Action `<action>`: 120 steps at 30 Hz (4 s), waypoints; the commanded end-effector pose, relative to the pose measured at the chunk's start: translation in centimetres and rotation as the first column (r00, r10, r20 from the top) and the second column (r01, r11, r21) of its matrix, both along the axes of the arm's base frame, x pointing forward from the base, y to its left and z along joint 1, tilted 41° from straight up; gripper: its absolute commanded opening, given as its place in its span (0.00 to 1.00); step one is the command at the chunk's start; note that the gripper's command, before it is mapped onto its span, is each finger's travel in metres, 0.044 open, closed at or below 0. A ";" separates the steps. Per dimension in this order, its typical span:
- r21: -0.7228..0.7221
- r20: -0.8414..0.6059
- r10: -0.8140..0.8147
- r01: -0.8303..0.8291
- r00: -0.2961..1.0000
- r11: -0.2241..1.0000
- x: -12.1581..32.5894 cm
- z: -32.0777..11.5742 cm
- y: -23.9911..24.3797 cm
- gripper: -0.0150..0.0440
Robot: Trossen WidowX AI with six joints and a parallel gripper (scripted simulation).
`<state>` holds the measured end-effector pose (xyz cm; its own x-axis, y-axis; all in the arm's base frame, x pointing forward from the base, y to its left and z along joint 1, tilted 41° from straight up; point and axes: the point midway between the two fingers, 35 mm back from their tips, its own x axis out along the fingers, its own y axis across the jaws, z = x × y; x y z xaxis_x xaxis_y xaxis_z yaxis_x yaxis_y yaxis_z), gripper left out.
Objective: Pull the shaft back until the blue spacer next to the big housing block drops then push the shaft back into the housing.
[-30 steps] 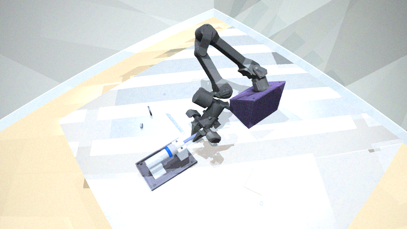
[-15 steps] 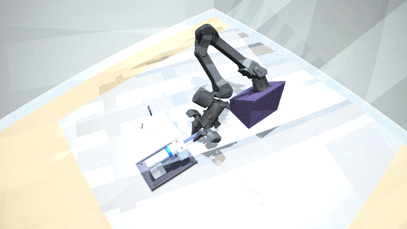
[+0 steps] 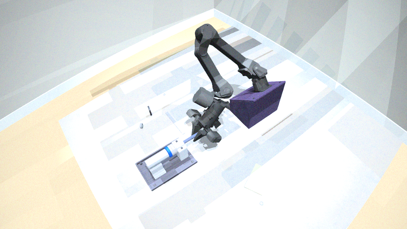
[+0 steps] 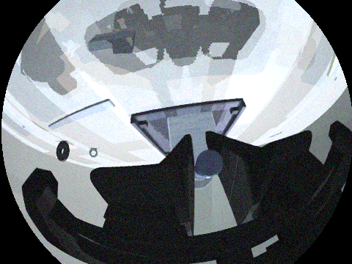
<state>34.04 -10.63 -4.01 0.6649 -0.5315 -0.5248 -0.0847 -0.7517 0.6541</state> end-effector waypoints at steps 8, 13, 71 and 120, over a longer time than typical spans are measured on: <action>-0.001 -0.003 0.000 0.000 1.000 1.000 -0.3 0.0 0.0 0.25; -0.001 -0.003 0.000 0.000 1.000 1.000 -0.3 0.0 0.0 0.25; -0.001 -0.004 0.000 0.000 1.000 1.000 -0.8 -0.1 0.1 0.25; -0.001 -0.004 0.000 0.000 1.000 1.000 -1.2 -0.1 0.1 0.25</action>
<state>33.00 -10.53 -4.04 0.6644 -0.5317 -0.5253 -0.0844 -0.7517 0.6541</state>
